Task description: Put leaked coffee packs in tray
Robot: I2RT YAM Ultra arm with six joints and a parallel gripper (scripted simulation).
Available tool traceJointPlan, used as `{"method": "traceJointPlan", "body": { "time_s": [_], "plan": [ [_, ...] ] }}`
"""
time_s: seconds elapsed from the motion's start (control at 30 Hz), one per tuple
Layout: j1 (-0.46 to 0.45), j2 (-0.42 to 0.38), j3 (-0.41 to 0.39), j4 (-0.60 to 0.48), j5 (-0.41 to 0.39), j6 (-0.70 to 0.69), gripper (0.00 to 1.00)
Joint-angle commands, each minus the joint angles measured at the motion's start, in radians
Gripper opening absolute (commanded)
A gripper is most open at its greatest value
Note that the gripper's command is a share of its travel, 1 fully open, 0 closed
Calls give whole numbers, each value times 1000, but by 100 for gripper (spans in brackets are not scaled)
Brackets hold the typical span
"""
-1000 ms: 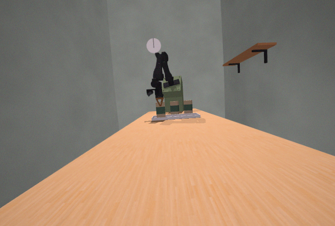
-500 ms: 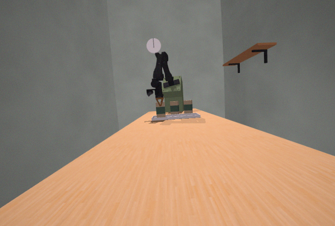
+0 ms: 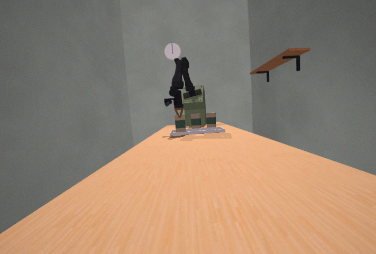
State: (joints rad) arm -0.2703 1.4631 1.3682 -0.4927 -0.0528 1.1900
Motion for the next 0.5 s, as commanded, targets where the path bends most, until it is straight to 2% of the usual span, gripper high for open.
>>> {"method": "traceJointPlan", "body": {
  "time_s": [0.0,0.1,0.2,0.27,0.3,0.33,0.37,0.47],
  "plan": [
    [-13,-98,25,-78,13,-1,79],
    [-16,-170,32,-155,2,-7,79],
    [-20,-206,42,-201,-3,-9,79],
    [-22,-209,46,-209,-2,-10,79],
    [-24,-174,47,-212,-4,-11,79],
    [-24,-174,48,-213,-4,-11,79],
    [-24,-174,17,-218,-4,-11,79],
    [-24,-173,14,-219,-4,-11,79]
  ]
}}
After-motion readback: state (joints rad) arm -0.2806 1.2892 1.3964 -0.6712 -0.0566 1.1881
